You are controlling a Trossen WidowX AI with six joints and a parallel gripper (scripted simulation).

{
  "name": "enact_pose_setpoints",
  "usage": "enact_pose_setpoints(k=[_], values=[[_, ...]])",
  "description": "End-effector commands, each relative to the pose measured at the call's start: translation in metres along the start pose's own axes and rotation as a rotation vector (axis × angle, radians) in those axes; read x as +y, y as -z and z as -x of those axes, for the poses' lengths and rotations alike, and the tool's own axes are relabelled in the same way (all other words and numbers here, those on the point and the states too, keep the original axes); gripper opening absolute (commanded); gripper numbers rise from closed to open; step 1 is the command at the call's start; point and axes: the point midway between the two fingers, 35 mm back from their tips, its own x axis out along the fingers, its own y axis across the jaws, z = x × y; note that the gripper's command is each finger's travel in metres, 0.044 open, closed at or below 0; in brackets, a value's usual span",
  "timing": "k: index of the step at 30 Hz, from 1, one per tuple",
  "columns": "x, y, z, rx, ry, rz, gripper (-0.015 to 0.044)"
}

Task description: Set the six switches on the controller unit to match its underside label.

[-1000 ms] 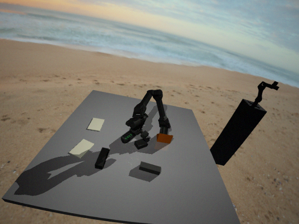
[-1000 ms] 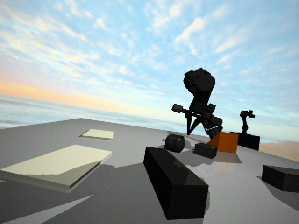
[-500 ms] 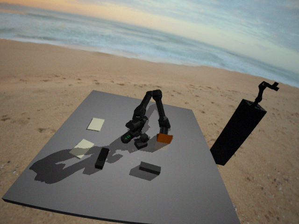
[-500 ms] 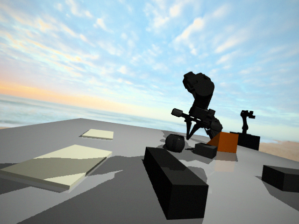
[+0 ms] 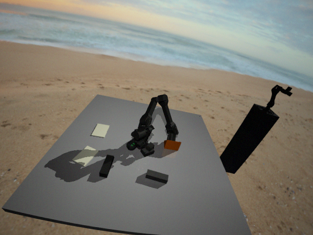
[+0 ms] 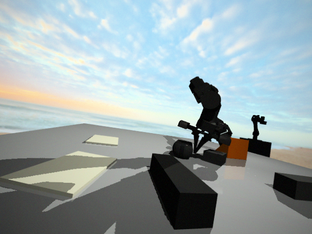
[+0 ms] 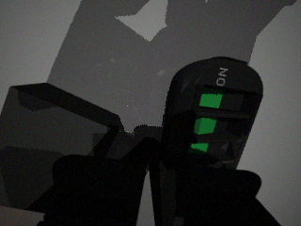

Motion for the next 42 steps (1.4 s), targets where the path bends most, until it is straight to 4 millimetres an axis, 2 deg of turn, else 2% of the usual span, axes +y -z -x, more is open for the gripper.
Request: enact_pose_setpoints(k=[1, 23, 42], values=[[0.002, 0.002, -0.005, 0.008, 0.004, 0.012, 0.0000], [-0.005, 0.002, -0.006, 0.008, 0.004, 0.012, 0.0000], [-0.028, 0.000, -0.010, 0.006, 0.004, 0.013, 0.0000]])
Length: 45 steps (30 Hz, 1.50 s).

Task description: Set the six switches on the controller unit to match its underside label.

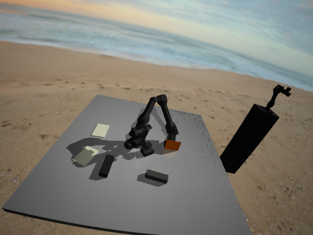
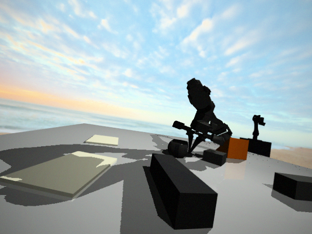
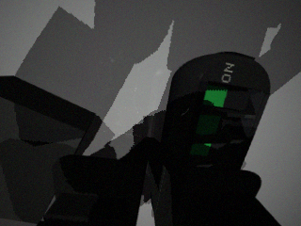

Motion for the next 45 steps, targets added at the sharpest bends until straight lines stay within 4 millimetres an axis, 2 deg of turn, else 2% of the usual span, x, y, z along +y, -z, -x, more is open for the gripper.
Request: enact_pose_setpoints(k=[1, 16, 18, 21, 22, 27, 29, 35, 45], values=[[-0.010, -0.001, -0.002, 0.000, 0.008, -0.010, 0.0000], [-0.029, 0.000, -0.006, 0.001, 0.009, -0.011, 0.0000], [-0.014, -0.001, 0.006, -0.003, 0.001, 0.000, 0.0000], [0.006, 0.000, 0.042, -0.001, 0.004, -0.008, 0.0000], [0.010, 0.001, 0.049, 0.002, 0.007, -0.010, 0.0000], [0.012, 0.001, 0.051, 0.002, 0.007, -0.010, 0.0000], [0.007, 0.000, 0.050, 0.004, -0.017, -0.011, 0.0000], [-0.032, -0.001, 0.043, 0.001, -0.194, -0.001, 0.0000], [-0.032, 0.000, 0.042, 0.005, -0.189, -0.003, 0.0000]])
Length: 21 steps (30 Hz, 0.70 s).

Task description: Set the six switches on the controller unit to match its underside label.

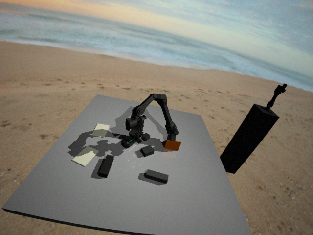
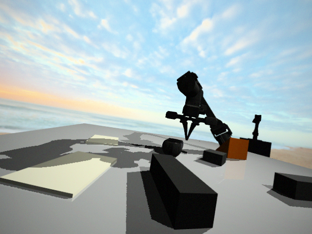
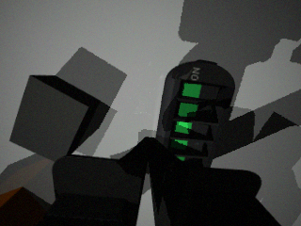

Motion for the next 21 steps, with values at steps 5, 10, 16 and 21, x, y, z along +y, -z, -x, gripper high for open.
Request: enact_pose_setpoints(k=[5, 10, 16, 21], values=[[-0.001, -0.001, 0.025, -0.001, -0.001, 0.001, 0.0105], [0.000, 0.000, 0.050, -0.001, -0.001, 0.001, 0.0236], [0.000, 0.000, 0.050, -0.001, -0.001, 0.001, 0.0184], [0.000, 0.000, 0.050, -0.001, -0.001, 0.001, 0.0052]])
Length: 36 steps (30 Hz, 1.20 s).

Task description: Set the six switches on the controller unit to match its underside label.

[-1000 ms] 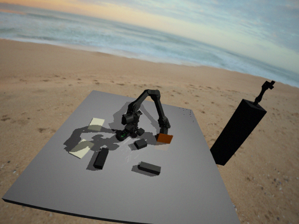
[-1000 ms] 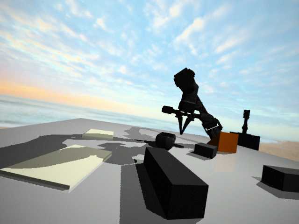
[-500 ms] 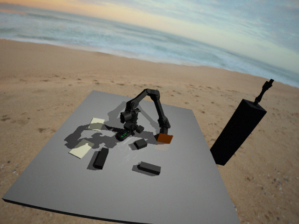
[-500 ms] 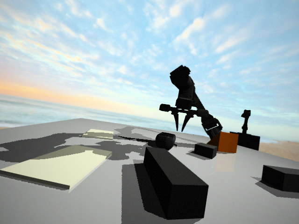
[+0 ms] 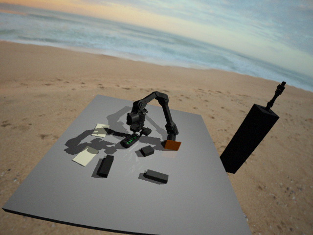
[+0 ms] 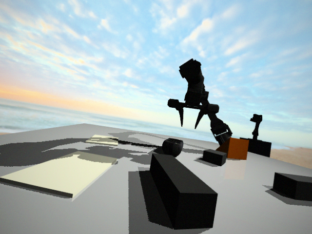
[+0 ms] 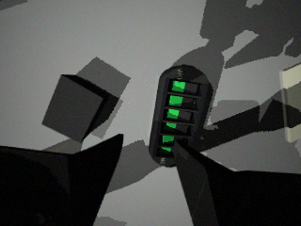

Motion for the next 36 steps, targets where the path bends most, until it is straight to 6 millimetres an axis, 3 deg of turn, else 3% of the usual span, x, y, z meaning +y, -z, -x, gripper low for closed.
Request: enact_pose_setpoints(k=[1, 2, 13, 30, 33, 36], values=[[0.000, 0.000, 0.001, -0.002, -0.006, -0.007, 0.0026], [0.000, 0.000, 0.001, -0.002, -0.006, -0.007, 0.0000], [0.000, 0.000, 0.001, -0.002, -0.006, -0.007, 0.0000], [0.000, 0.000, 0.001, -0.002, 0.000, -0.002, 0.0440], [-0.001, -0.001, 0.003, -0.004, 0.001, -0.001, 0.0414], [-0.002, -0.002, 0.040, -0.034, 0.012, 0.009, 0.0335]])
